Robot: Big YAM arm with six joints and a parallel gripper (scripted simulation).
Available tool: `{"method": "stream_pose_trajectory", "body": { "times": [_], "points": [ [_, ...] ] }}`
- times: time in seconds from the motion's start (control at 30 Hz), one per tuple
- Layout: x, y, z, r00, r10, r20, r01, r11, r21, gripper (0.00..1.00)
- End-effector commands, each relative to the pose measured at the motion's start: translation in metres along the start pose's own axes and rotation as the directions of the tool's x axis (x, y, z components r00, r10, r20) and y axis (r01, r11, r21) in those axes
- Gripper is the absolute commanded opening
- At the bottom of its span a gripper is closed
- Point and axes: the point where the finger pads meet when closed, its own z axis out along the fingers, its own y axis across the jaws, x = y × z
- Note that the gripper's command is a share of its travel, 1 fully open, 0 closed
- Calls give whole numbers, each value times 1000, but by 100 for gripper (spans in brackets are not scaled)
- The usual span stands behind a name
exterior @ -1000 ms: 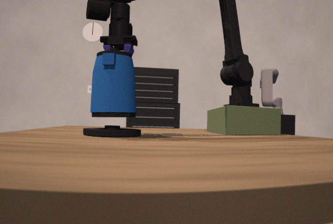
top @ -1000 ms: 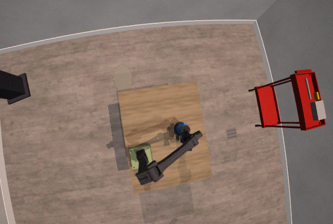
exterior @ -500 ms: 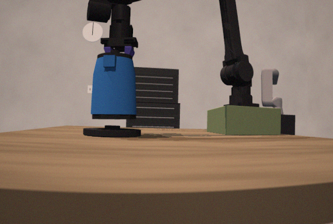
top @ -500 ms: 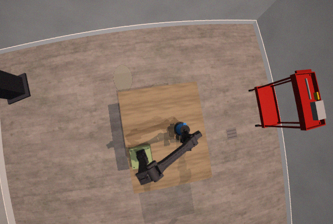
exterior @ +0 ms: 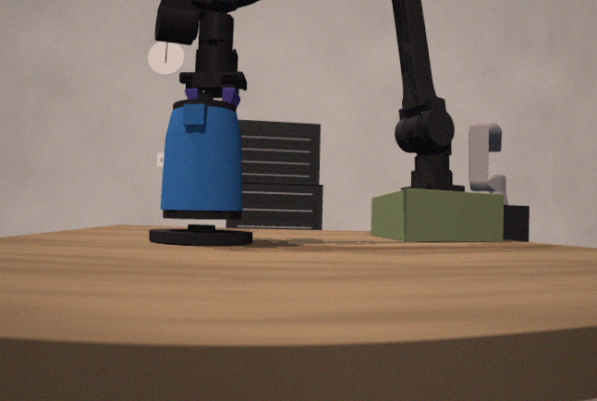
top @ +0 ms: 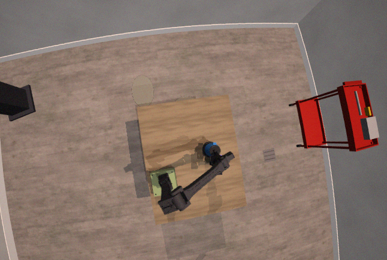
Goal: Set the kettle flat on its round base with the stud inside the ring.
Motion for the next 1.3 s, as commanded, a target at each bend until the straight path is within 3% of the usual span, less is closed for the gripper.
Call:
{"method": "stream_pose_trajectory", "body": {
  "times": [0.0, 0.97, 1.27],
  "points": [
    [5, 18, -30, 999, 6, -38, -9, 997, -74, 0],
    [5, 18, -30, 999, 6, -37, -9, 997, -73, 0],
    [3, 14, -14, 1000, 6, -25, -7, 999, -49, 0]
  ]
}}
